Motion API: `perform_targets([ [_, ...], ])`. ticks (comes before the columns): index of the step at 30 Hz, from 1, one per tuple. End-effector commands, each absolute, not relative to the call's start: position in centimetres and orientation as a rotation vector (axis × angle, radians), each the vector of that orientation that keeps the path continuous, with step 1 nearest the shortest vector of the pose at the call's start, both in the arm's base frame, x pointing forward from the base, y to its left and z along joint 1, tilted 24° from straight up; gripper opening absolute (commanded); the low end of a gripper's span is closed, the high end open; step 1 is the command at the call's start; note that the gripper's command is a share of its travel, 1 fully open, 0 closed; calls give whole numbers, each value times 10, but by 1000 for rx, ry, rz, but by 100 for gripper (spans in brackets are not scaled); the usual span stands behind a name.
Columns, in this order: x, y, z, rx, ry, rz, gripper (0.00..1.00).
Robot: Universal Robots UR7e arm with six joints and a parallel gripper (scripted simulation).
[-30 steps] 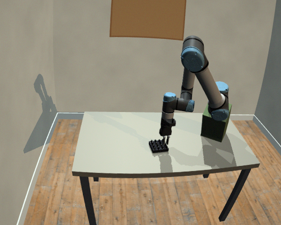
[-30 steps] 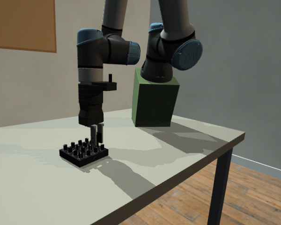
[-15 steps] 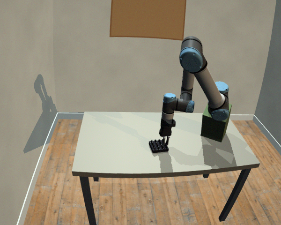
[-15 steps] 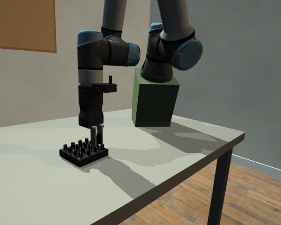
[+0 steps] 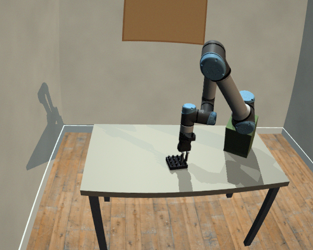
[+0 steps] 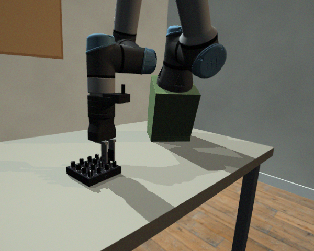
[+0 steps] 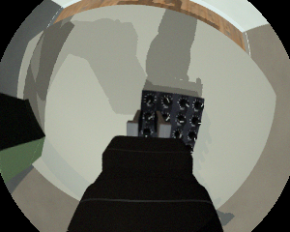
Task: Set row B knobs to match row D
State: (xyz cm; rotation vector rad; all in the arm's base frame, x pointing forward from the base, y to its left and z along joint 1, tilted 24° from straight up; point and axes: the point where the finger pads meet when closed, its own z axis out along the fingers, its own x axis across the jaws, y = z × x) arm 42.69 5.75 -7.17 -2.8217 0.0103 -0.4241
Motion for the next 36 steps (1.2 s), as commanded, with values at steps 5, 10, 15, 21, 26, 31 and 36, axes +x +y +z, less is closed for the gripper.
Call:
perform_targets([
  [5,429,57,-71,-2823,8,-429,46],
  [10,429,57,-71,-2823,8,-429,46],
  [15,429,57,-71,-2823,8,-429,30],
  [21,429,57,-71,-2823,8,-429,30],
  [26,429,57,-71,-2823,8,-429,30],
  [31,429,57,-71,-2823,8,-429,30],
  [36,429,57,-71,-2823,8,-429,30],
])
